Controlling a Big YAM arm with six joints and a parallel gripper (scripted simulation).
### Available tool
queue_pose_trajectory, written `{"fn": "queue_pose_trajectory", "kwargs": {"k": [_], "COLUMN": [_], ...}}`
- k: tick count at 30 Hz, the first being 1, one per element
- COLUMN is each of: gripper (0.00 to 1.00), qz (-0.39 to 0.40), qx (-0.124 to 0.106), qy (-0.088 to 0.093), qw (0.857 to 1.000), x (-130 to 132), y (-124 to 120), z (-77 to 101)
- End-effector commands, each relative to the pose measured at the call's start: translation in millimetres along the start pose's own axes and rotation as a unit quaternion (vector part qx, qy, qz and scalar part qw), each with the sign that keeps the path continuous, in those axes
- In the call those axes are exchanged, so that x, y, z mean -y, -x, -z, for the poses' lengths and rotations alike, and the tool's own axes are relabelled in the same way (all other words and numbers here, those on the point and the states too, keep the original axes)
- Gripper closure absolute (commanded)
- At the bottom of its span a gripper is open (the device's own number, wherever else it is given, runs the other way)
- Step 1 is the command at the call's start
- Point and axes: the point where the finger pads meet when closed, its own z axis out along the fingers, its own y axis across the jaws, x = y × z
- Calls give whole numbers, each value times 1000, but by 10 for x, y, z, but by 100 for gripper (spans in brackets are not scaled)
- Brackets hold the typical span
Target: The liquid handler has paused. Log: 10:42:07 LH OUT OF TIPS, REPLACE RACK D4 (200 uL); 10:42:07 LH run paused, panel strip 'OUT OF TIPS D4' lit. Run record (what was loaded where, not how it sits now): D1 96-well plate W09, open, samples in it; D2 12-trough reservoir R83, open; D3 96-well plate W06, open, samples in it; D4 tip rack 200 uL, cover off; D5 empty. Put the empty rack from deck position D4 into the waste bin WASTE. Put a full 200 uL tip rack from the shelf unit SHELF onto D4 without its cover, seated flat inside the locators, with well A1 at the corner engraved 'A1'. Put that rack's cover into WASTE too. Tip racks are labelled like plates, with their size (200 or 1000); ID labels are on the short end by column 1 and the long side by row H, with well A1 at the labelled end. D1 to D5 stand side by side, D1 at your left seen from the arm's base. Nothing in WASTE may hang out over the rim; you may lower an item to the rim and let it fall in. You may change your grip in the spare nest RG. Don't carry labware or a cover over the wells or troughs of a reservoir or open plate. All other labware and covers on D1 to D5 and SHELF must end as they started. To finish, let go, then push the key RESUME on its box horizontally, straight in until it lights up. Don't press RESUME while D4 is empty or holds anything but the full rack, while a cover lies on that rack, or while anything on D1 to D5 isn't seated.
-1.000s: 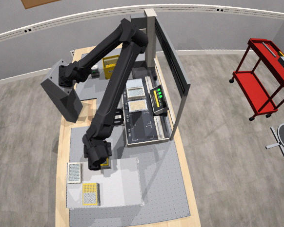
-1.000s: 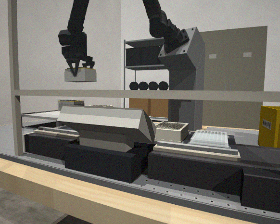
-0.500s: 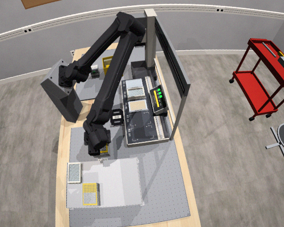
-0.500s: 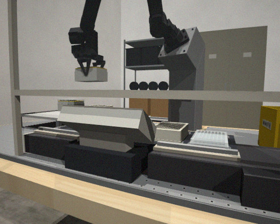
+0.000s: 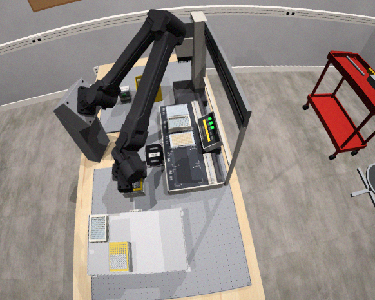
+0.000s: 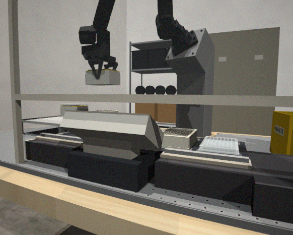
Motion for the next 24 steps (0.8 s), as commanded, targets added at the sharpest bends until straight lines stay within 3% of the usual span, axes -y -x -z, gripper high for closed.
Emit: {"fn": "queue_pose_trajectory", "kwargs": {"k": [1,11,16,24], "gripper": [100,100,100,100], "qz": [6,7,-13,11], "qx": [8,9,9,8], "qy": [11,13,1,8], "qw": [1000,1000,1000,1000], "x": [-312,-725,-533,-614], "y": [90,82,85,74], "z": [46,64,39,37]}}
